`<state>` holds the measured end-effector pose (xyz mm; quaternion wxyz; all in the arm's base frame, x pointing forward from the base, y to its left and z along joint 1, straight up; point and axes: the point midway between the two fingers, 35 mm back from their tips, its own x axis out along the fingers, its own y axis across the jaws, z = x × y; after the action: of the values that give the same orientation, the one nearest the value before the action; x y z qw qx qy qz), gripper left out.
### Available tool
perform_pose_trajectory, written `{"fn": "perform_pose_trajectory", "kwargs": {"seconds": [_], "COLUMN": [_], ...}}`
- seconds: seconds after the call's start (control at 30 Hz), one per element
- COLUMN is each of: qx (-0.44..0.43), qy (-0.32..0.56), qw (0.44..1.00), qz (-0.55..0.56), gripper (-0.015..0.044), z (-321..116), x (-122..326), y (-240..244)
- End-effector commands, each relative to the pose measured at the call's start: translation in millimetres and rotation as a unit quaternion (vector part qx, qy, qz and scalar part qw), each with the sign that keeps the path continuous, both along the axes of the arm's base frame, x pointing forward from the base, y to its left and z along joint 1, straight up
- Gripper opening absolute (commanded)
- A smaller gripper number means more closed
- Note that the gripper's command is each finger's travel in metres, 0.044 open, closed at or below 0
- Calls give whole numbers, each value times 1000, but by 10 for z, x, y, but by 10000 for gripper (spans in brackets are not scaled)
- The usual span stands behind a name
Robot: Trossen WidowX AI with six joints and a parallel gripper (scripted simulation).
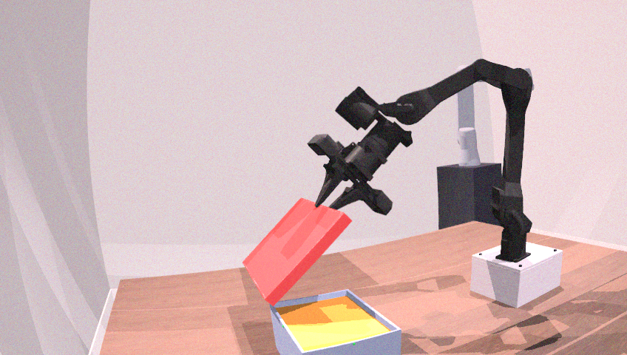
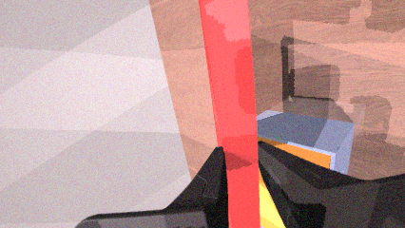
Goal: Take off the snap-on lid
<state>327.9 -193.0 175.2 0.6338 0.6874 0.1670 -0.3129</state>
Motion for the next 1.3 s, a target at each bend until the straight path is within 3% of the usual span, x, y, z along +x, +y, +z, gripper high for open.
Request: {"fn": "perform_pose_trajectory", "kwargs": {"seconds": [0.0,1.27], "qx": [-4,-7], "qy": [-8,-7], "qw": [1000,1000], "qz": [4,3], "gripper": [0,0], "z": [63,68], "x": [-9,-257], "y": [-92,-810]}}
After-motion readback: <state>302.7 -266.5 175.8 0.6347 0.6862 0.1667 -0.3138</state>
